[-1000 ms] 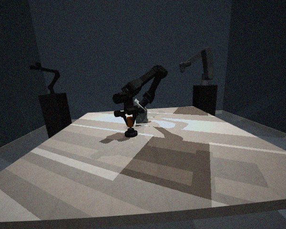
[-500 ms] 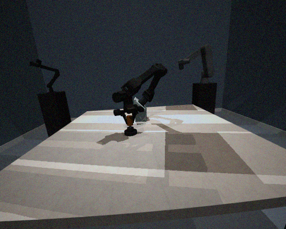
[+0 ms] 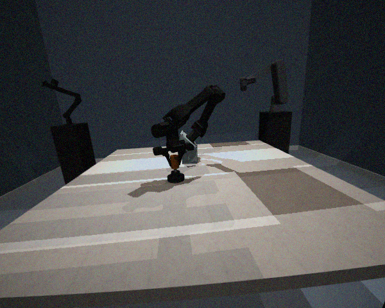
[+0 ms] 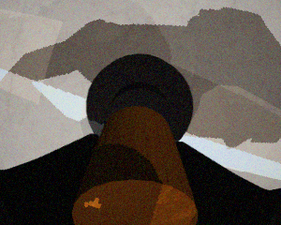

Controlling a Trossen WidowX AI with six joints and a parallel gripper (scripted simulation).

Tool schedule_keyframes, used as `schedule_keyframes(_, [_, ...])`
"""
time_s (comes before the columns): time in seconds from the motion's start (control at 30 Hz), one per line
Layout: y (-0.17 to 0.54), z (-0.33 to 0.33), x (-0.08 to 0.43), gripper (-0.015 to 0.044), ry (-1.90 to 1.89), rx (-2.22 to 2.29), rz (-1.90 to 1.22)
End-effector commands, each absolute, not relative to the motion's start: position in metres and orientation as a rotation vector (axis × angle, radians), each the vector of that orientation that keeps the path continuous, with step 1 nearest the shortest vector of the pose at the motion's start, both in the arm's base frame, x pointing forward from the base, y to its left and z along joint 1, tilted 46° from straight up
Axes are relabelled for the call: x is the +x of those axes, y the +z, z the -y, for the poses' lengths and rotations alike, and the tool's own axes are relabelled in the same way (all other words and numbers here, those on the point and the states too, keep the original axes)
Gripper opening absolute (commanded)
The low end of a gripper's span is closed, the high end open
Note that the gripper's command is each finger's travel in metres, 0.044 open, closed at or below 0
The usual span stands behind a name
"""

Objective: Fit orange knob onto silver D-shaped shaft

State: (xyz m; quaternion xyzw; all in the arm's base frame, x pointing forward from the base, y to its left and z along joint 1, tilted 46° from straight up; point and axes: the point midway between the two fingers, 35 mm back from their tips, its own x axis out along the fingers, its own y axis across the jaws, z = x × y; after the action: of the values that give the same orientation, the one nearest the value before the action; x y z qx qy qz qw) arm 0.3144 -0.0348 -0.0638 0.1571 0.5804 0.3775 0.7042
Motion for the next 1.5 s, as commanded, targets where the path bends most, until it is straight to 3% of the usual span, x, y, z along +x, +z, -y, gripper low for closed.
schedule_keyframes(0.0, [-0.0641, 0.036, 0.3154, 0.0, 0.839, 0.344, -1.291])
schedule_keyframes(1.47, [-0.0615, 0.0365, 0.313, 0.0, 0.806, 0.387, -1.315])
